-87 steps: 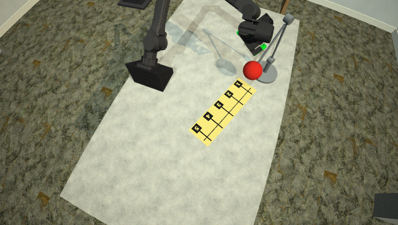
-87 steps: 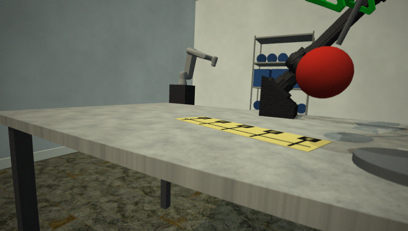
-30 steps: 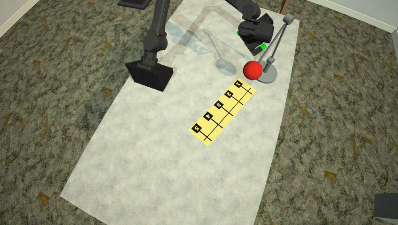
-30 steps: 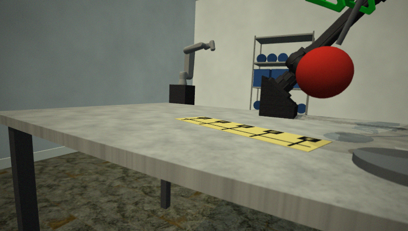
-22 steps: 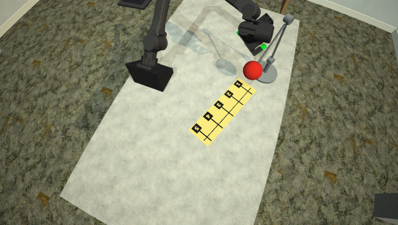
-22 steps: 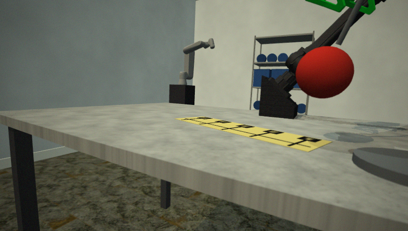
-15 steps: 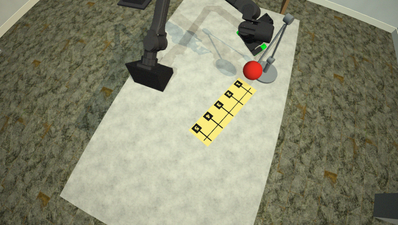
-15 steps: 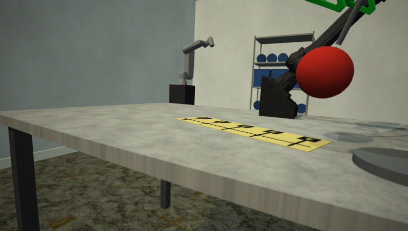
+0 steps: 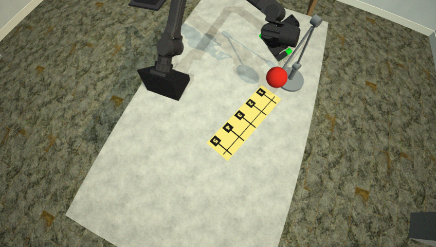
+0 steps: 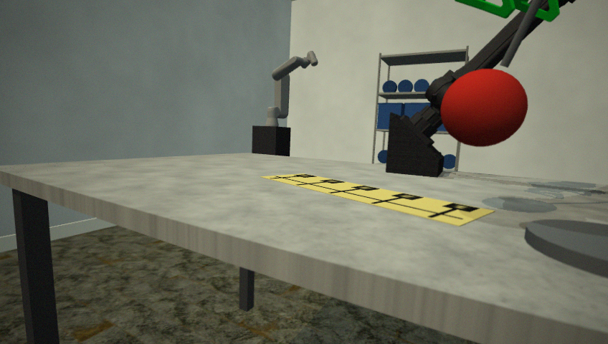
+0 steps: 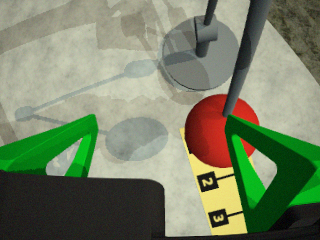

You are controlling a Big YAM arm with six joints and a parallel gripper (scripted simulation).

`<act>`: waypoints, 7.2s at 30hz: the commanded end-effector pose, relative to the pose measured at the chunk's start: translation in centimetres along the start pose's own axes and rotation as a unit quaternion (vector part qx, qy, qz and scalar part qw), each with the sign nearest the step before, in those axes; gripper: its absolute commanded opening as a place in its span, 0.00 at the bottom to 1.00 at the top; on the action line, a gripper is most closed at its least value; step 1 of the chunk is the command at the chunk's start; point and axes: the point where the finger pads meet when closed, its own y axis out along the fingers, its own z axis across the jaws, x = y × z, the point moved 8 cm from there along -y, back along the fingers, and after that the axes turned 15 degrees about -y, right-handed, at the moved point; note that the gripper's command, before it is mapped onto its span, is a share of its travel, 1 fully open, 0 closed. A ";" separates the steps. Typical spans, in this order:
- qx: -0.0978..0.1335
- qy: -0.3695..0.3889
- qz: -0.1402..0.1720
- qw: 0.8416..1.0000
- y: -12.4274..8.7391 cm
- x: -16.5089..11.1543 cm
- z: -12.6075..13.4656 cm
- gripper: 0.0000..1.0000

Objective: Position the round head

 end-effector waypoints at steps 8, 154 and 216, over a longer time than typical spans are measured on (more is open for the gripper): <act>0.000 0.021 -0.002 1.000 -3.6 -1.0 -1.9 1.00; 0.028 0.127 0.010 0.991 -2.0 -3.1 -0.8 1.00; 0.054 0.237 0.018 0.970 -0.2 -5.2 0.8 1.00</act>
